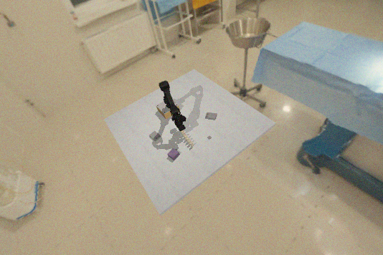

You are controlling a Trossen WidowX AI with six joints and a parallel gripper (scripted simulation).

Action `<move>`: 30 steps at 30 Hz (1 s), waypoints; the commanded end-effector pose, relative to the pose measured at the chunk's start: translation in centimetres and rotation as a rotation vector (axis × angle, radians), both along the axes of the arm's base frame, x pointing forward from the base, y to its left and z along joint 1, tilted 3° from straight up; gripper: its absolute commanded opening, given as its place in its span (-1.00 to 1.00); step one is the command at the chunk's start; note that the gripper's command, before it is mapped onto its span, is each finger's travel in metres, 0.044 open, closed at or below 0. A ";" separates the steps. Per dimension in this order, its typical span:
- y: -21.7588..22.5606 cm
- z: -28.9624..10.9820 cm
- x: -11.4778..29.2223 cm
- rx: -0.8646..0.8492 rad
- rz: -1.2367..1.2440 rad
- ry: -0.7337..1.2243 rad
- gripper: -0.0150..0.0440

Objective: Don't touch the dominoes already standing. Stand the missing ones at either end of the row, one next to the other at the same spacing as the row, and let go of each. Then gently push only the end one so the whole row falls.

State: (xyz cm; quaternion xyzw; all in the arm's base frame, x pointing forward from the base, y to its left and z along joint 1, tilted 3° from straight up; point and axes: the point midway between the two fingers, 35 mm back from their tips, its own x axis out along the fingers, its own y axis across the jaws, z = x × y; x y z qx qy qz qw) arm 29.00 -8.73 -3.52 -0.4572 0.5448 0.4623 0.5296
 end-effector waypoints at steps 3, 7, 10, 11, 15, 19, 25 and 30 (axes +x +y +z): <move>-0.8 0.7 0.3 -0.012 -0.006 -0.014 -0.49; -1.6 3.7 1.6 -0.022 -0.014 -0.024 -0.49; -0.6 5.5 2.6 -0.003 -0.007 -0.005 -0.49; -0.4 5.8 2.8 0.000 -0.005 -0.001 -0.49; -0.4 5.9 2.8 0.001 -0.005 0.000 -0.49; -0.4 5.9 2.8 0.001 -0.005 0.000 -0.49; -0.4 5.9 2.8 0.001 -0.005 0.000 -0.49; -0.4 5.9 2.8 0.001 -0.005 0.000 -0.49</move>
